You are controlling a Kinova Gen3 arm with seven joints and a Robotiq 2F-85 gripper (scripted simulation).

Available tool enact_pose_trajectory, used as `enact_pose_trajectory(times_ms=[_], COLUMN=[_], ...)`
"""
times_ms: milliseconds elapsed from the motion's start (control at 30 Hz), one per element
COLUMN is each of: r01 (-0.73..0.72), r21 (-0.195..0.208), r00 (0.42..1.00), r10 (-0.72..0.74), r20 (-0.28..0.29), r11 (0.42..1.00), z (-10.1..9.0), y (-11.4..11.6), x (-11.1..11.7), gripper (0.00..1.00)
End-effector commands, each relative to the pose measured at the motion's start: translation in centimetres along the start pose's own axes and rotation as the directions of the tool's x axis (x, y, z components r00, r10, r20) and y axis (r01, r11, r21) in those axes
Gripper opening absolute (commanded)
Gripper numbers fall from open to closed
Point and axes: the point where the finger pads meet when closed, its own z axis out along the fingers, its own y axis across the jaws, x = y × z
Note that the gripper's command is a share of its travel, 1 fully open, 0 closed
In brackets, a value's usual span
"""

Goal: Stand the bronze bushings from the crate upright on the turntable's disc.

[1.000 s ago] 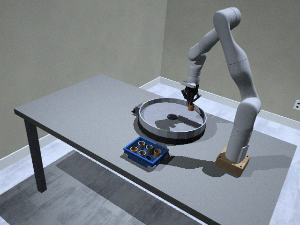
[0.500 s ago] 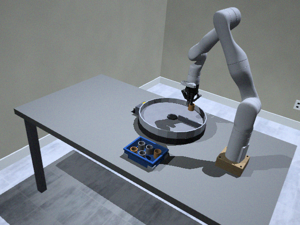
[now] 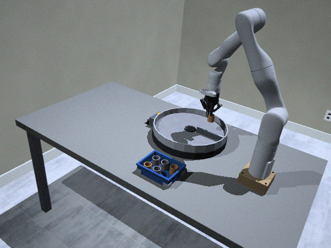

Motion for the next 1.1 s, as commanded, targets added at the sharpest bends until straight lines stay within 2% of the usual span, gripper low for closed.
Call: enact_pose_trajectory(times_ms=[0,300,500,1067], r01=[0.0,0.0,0.0,0.0], r21=[-0.002,-0.002,-0.002,-0.002], r00=[1.0,1.0,1.0,1.0], r10=[0.0,0.0,0.0,0.0], r20=[0.0,0.0,0.0,0.0], r11=[1.0,1.0,1.0,1.0], z=[-0.1,0.1,2.5,2.5], y=[0.0,0.0,0.1,0.1], x=[0.0,0.0,-0.1,-0.1], gripper=[0.0,0.0,0.0,0.0])
